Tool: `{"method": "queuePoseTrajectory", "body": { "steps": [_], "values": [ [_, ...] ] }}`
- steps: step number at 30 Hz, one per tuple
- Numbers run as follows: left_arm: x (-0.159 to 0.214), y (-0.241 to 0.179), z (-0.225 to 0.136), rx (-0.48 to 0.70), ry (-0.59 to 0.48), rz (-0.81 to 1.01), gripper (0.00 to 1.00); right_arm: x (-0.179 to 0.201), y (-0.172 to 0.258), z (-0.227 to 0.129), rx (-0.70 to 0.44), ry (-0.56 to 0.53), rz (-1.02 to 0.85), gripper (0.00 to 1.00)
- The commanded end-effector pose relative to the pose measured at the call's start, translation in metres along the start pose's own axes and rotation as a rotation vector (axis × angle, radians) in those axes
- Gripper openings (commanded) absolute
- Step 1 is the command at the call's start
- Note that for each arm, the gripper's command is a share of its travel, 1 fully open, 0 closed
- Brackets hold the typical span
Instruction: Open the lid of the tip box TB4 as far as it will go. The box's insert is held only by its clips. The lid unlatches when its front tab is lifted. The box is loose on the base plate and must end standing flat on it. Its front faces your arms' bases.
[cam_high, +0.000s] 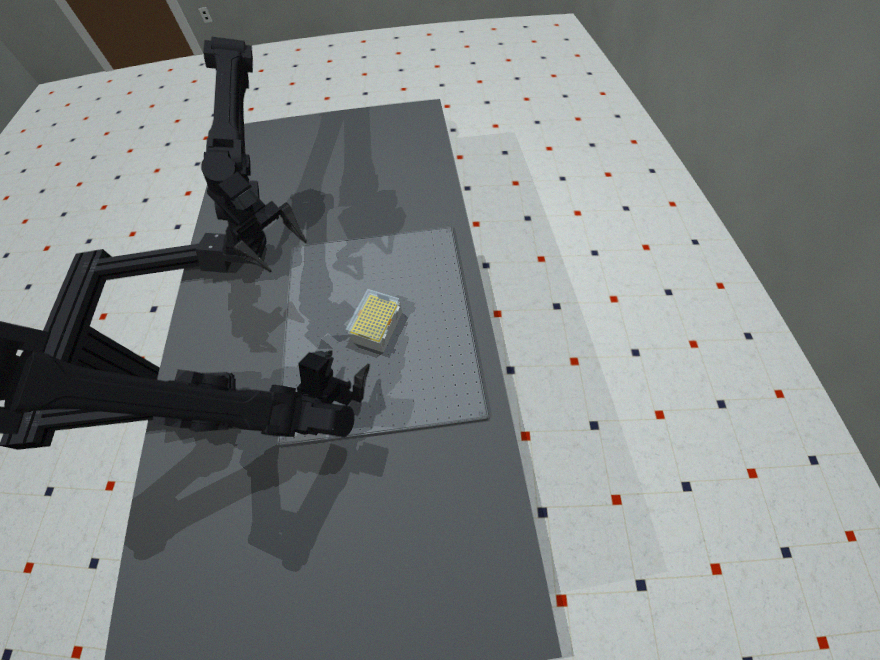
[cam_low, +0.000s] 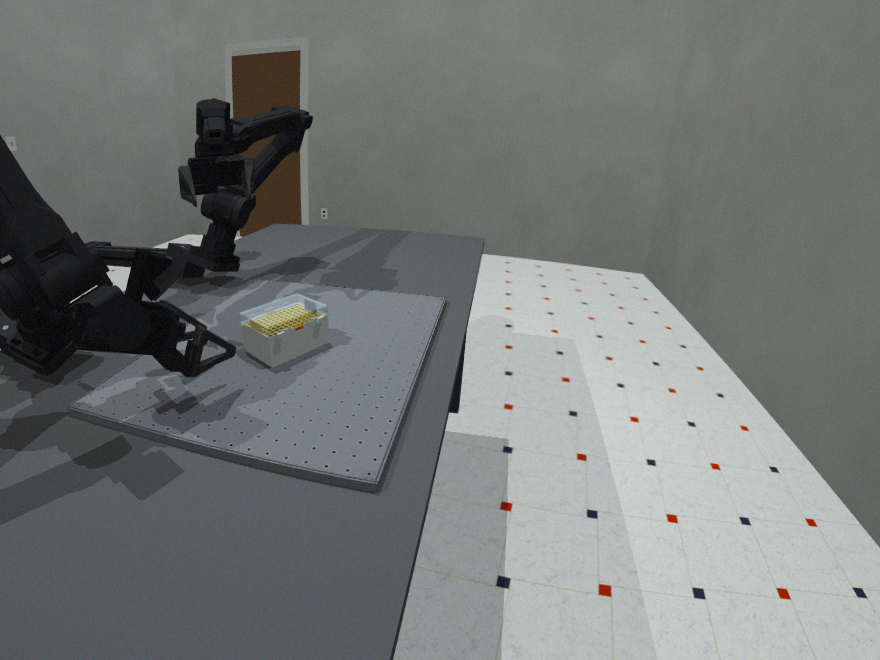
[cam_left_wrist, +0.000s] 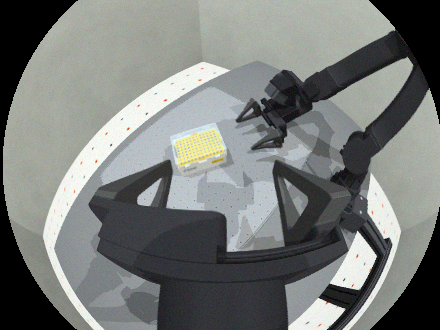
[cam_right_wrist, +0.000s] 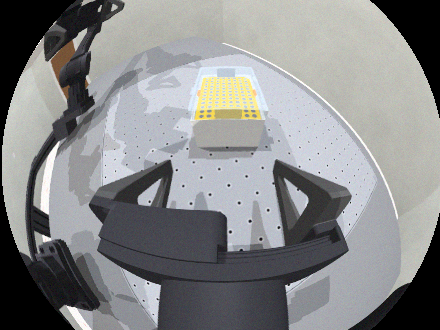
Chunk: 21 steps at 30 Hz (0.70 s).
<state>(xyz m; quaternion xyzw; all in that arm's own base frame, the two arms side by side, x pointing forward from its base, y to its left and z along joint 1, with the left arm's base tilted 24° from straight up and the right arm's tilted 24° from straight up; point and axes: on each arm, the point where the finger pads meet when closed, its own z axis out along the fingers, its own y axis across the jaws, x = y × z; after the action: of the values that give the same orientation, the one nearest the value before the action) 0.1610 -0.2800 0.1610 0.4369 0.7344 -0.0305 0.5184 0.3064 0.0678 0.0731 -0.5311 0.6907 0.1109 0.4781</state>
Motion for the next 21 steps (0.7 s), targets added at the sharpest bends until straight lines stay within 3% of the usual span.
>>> {"method": "queuePoseTrajectory", "body": {
  "steps": [1,18,21],
  "values": [
    [0.000,0.002,0.004,-0.009,-0.002,-0.002,1.00,-0.011,-0.019,0.007,0.011,-0.015,-0.039,1.00],
    [0.000,0.003,0.005,-0.010,-0.005,-0.006,1.00,-0.009,-0.013,0.031,0.002,-0.012,-0.028,1.00],
    [-0.014,0.003,0.000,-0.005,-0.025,-0.023,1.00,-0.009,-0.013,0.035,0.002,-0.012,-0.028,1.00]
  ]
}}
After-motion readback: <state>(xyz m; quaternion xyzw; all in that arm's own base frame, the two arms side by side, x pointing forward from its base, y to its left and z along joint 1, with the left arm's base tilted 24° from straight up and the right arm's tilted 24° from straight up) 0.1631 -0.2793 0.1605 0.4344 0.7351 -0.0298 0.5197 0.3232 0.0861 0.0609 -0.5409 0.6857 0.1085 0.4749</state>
